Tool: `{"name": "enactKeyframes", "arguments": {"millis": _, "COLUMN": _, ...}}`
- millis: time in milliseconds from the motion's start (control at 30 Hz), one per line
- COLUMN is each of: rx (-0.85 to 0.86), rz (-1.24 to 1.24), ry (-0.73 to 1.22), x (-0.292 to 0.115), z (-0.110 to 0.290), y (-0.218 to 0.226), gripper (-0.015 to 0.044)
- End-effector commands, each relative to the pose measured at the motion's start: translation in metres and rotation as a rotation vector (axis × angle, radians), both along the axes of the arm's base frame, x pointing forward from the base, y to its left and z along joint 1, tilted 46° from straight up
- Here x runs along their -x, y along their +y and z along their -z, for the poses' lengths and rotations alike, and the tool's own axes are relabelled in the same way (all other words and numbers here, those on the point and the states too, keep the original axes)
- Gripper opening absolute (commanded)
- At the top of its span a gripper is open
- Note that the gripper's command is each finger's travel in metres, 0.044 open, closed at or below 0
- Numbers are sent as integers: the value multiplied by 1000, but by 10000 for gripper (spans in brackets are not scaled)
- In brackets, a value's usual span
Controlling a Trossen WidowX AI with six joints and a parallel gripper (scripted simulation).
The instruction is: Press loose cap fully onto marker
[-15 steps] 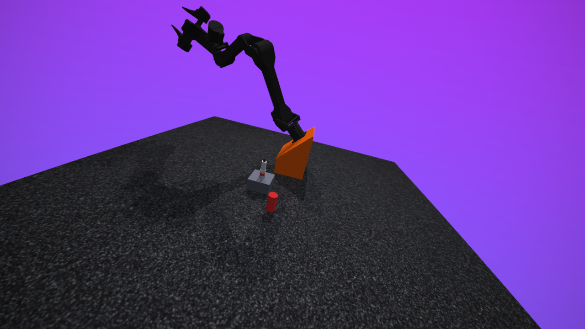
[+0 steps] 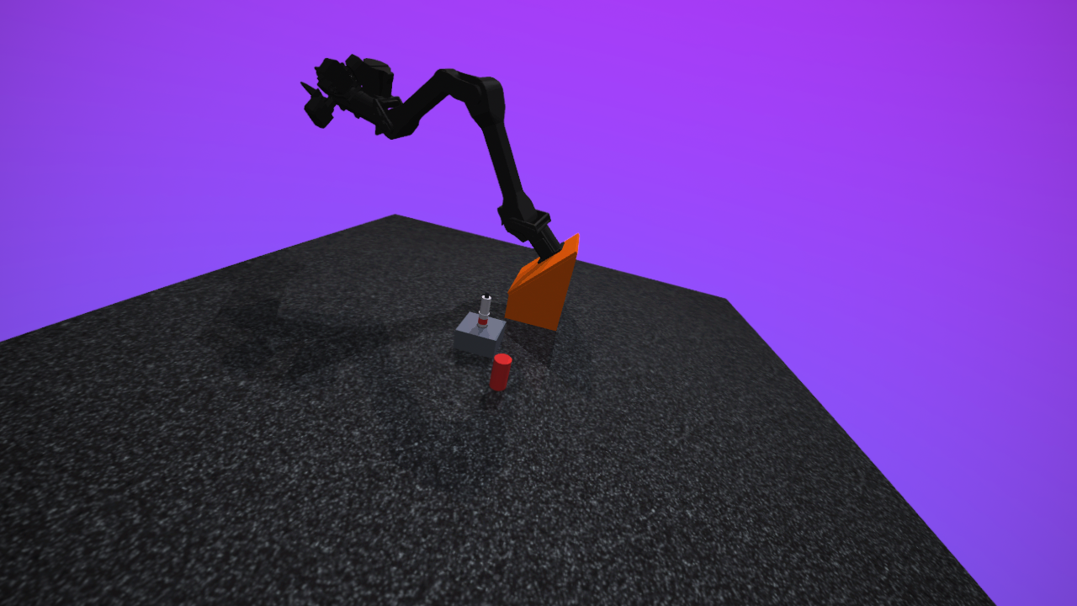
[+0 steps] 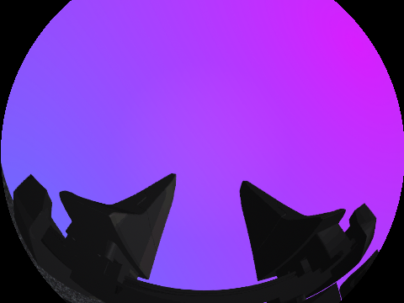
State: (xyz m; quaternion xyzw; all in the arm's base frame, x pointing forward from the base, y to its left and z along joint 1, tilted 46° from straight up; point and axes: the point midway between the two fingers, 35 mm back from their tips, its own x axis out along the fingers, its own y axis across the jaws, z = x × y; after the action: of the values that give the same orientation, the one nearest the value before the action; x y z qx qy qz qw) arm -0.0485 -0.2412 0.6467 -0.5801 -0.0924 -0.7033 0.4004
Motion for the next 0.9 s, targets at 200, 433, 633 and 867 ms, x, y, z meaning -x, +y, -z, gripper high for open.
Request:
{"name": "enactKeyframes", "arguments": {"millis": 200, "rx": -322, "rz": -400, "ry": -254, "x": -56, "z": 57, "y": -99, "gripper": 241}}
{"name": "enactKeyframes", "arguments": {"millis": 433, "rx": -625, "rz": -657, "ry": -414, "x": -135, "z": 121, "y": -153, "gripper": 241}}
{"name": "enactKeyframes", "arguments": {"millis": 633, "rx": -908, "rz": -809, "ry": -539, "x": -216, "z": 187, "y": -172, "gripper": 241}}
{"name": "enactKeyframes", "arguments": {"millis": 867, "rx": -1245, "rz": -894, "ry": -652, "x": -310, "z": 271, "y": -158, "gripper": 241}}
